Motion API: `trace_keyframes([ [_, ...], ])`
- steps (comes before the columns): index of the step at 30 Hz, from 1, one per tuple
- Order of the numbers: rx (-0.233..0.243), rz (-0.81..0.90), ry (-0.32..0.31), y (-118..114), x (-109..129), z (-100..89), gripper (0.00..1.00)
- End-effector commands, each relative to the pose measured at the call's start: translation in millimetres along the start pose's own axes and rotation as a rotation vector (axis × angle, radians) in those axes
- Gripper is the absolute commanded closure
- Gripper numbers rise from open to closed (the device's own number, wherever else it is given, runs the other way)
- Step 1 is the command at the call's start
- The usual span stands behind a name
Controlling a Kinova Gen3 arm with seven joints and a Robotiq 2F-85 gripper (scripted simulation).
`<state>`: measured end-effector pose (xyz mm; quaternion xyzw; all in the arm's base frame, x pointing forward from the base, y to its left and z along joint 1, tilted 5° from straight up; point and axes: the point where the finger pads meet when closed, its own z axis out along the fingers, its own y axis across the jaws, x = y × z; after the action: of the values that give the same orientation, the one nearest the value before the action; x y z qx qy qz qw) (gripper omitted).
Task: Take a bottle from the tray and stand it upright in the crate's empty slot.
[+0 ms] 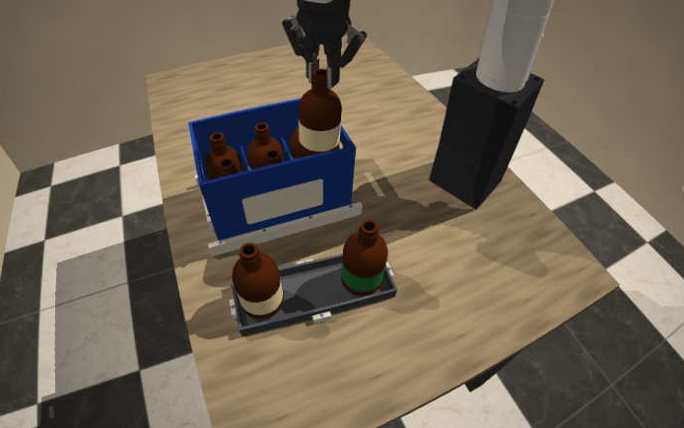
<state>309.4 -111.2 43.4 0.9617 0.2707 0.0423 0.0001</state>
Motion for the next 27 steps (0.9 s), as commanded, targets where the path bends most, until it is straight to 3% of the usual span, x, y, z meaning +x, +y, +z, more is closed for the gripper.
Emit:
trace_keyframes([
  [1,0.002,-0.001,0.0,-2,-1,1.7,1.0],
  [27,0.002,-0.001,0.0,-3,0,21.2,1.0],
])
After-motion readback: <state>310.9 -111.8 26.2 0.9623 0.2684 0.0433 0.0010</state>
